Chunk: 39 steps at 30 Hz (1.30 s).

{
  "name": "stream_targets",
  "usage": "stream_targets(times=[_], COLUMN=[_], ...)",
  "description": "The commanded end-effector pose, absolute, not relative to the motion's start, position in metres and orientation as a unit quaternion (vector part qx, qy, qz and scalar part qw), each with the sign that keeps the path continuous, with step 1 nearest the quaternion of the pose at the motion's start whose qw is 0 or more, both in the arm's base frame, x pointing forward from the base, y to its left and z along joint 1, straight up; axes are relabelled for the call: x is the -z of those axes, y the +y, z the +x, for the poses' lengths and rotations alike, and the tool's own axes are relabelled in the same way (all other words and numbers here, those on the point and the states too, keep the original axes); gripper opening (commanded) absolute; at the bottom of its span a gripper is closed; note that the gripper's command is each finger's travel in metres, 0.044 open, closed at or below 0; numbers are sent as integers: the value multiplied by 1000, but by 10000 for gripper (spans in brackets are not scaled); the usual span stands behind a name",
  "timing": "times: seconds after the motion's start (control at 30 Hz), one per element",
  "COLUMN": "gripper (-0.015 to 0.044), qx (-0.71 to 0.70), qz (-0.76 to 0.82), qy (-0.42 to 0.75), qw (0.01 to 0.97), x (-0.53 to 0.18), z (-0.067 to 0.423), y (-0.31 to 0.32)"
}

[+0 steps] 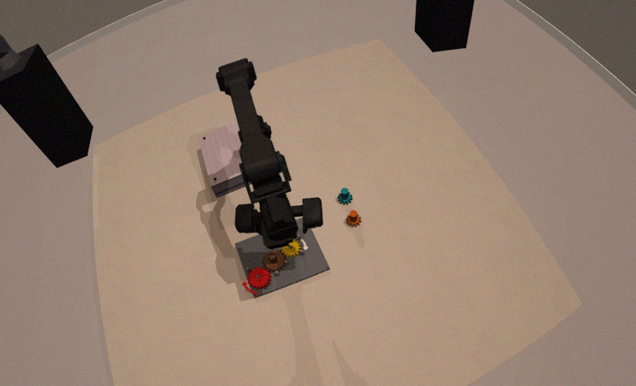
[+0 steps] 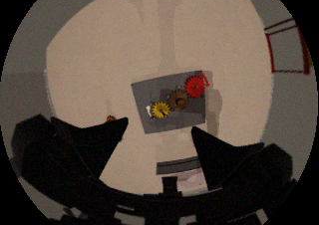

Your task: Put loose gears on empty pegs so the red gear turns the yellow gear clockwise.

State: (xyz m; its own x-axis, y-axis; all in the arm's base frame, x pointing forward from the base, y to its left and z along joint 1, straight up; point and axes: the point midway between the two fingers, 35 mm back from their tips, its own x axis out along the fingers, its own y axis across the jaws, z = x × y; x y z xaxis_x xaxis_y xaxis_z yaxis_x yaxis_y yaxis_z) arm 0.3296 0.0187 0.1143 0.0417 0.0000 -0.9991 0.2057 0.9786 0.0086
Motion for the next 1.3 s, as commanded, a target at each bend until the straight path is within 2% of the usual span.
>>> stream_targets(times=[0.0,0.3,0.53,1.27], gripper=[440,440,440,440], qx=[62,64,69,69], qz=[70,81,85,85], qy=[685,694,699,699], qw=[722,713,707,707], x=[-124,-138,-149,-149], z=[317,247,170,168], y=[78,203,264,265])
